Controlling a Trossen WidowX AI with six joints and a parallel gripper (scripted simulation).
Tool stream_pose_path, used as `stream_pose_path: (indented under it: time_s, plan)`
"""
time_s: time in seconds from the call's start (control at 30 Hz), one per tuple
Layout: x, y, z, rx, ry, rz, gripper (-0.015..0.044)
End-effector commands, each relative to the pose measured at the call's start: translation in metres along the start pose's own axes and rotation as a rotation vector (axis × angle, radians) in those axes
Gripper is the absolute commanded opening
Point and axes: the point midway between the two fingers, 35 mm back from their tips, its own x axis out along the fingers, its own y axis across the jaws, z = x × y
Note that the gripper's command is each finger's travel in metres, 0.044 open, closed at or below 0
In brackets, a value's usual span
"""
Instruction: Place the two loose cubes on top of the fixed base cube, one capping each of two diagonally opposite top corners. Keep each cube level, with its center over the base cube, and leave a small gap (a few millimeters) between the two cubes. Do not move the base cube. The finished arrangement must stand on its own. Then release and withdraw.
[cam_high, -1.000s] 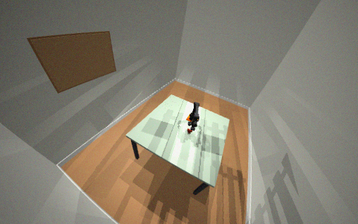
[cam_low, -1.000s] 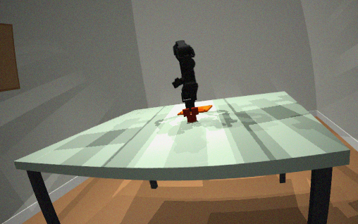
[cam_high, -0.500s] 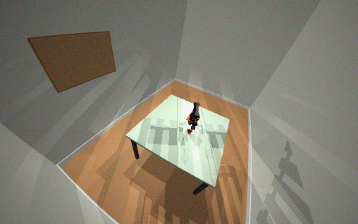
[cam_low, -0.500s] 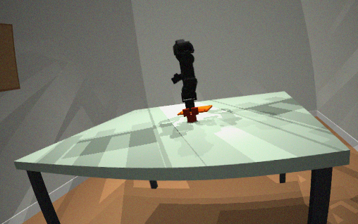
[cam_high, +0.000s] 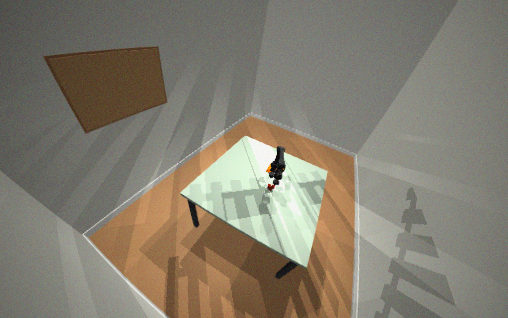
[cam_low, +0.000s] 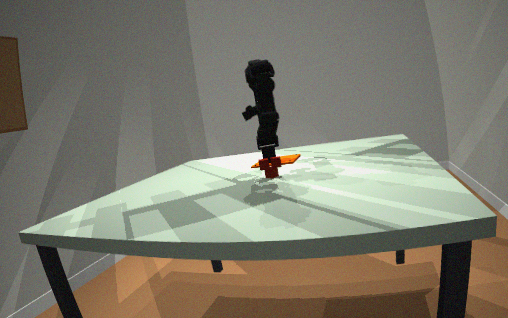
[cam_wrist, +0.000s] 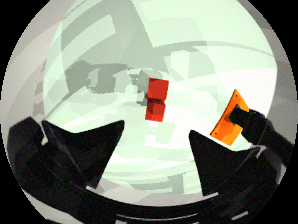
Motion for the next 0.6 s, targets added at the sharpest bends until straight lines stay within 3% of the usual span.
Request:
stream_pose_path:
  time_s: [0.0, 0.27, 0.57]
  plan:
    - [0.0, 0.0, -0.002, 0.0, 0.0, 0.0, 0.04]
    - [-0.004, -0.01, -0.103, 0.0, 0.01, -0.001, 0.04]
    - [-0.004, -0.011, -0.105, 0.0, 0.01, -0.001, 0.04]
